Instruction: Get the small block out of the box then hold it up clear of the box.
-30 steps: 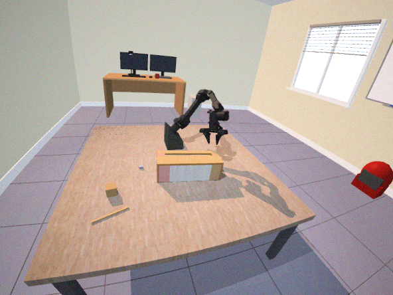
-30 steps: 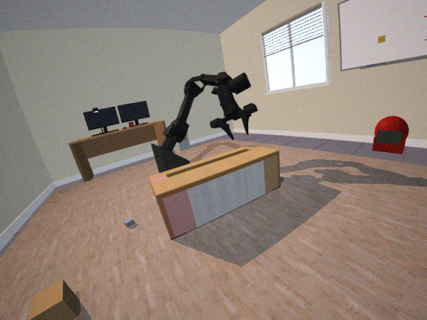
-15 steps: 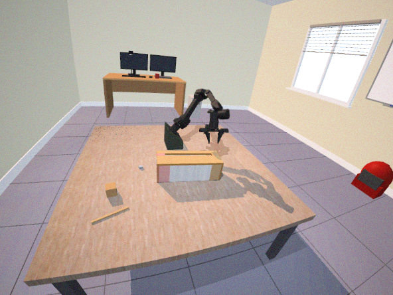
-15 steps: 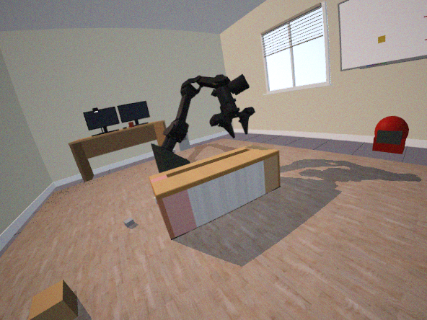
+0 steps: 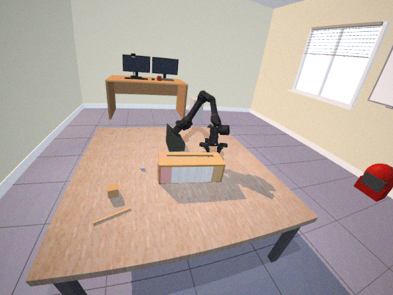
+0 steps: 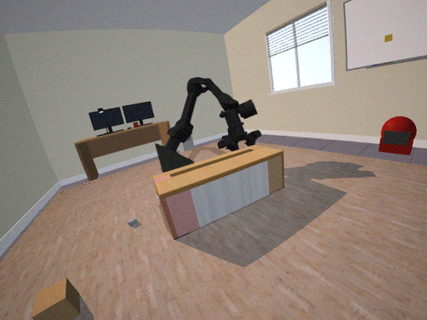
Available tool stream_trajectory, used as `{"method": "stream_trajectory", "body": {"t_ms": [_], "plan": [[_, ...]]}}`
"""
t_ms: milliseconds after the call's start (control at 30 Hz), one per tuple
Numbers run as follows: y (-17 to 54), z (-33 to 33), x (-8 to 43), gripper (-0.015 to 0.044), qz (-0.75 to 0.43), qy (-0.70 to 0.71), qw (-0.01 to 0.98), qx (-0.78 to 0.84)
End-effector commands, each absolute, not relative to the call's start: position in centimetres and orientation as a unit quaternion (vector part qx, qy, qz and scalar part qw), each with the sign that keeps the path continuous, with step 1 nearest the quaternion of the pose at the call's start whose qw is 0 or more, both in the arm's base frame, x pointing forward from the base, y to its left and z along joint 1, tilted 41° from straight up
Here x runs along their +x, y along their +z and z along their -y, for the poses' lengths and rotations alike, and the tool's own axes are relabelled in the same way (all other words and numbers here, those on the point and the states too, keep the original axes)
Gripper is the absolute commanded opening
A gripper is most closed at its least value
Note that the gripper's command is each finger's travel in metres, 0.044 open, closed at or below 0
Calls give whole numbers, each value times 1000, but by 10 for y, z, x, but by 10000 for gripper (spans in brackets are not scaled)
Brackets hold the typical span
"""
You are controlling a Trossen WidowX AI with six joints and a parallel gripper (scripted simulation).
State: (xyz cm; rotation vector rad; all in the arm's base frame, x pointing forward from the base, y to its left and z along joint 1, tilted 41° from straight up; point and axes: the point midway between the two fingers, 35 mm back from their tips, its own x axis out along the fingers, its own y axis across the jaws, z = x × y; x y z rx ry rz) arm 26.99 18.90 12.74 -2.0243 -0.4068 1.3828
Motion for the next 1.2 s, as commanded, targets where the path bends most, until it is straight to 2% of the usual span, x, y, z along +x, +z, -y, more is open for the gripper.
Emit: {"method": "stream_trajectory", "body": {"t_ms": [0,1167], "plan": [[125,-193,272,285,154,520,326,-775],[80,-228,269,285,154,520,327,-774]]}}
